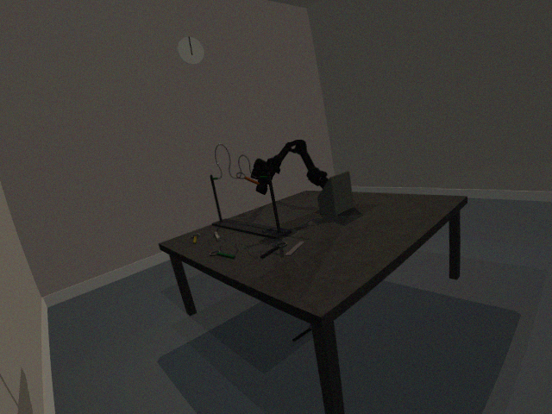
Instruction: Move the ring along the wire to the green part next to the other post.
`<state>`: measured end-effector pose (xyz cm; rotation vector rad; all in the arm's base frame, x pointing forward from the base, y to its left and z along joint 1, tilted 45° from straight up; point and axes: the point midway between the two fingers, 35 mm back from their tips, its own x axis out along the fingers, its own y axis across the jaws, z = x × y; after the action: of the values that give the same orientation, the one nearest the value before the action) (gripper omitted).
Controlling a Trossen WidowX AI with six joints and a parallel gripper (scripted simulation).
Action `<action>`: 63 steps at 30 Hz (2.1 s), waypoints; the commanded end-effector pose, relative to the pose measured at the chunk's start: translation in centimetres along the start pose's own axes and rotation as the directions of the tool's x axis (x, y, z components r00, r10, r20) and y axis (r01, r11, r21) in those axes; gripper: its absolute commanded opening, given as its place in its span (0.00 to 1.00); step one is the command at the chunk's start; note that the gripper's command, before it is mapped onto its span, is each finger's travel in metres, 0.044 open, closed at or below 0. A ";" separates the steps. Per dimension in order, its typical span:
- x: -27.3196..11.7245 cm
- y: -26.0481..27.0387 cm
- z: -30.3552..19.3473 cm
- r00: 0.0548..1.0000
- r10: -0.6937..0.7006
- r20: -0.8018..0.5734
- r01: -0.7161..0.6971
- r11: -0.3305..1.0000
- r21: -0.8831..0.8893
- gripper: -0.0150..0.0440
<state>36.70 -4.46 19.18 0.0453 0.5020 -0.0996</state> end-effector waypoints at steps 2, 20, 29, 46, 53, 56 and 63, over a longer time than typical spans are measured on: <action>-0.5 2.1 0.3 0.997 0.071 -0.007 -0.070 0.991 0.117 0.00; -2.4 8.2 2.3 0.958 0.286 0.012 -0.257 0.841 0.476 0.00; -3.5 10.3 3.8 0.931 0.364 0.042 -0.315 0.735 0.600 0.00; -4.7 11.8 5.5 0.916 0.396 0.059 -0.336 0.681 0.651 0.00; -4.7 11.6 5.5 0.930 0.364 0.042 -0.315 0.735 0.601 0.00; -4.6 11.5 5.3 0.938 0.344 0.033 -0.300 0.766 0.568 0.00; -4.3 10.9 5.0 0.958 0.288 0.012 -0.258 0.839 0.478 0.00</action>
<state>36.48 6.69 25.99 0.6688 0.5174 0.0805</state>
